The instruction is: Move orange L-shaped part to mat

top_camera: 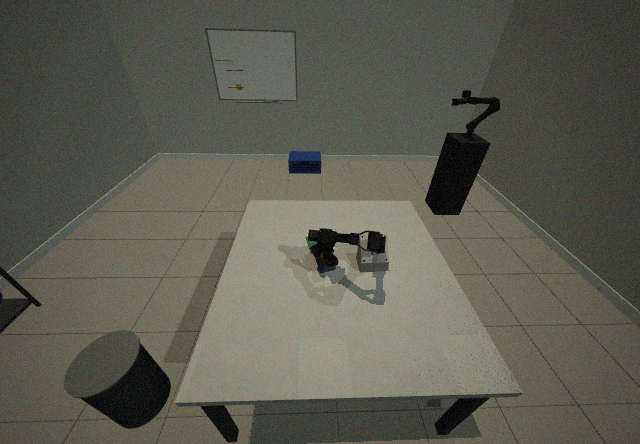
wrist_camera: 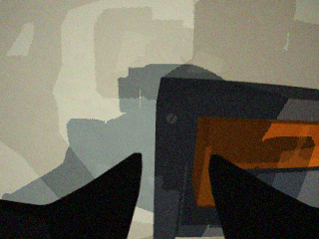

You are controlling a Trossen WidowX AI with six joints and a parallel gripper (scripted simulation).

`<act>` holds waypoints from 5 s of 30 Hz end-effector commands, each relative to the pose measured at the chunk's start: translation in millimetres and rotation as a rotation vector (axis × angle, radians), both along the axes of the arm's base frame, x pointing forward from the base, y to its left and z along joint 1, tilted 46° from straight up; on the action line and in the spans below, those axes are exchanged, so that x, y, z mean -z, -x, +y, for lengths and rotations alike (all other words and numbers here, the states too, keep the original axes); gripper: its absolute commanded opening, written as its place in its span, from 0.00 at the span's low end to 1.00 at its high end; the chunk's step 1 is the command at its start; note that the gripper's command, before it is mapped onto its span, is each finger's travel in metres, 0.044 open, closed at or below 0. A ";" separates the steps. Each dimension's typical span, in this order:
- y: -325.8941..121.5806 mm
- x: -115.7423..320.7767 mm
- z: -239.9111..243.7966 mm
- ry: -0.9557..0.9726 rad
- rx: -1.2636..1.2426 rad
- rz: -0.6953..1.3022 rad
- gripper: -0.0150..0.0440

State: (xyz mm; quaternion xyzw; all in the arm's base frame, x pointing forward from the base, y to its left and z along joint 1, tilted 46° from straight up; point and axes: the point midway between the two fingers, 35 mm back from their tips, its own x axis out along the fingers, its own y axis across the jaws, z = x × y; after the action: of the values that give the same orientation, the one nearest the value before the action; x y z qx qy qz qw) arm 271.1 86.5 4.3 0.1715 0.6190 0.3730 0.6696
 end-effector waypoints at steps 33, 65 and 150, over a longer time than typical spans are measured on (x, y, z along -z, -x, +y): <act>6.1 23.7 23.9 -0.009 0.004 0.019 0.56; -0.7 -52.3 -56.0 -0.003 0.004 0.020 0.56; -30.2 29.7 -72.2 0.076 1.106 1.133 0.73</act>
State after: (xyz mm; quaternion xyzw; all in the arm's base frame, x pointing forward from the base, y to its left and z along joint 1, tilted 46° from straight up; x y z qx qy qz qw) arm 304.8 9.4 -19.7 0.5928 0.7007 -0.1762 0.3557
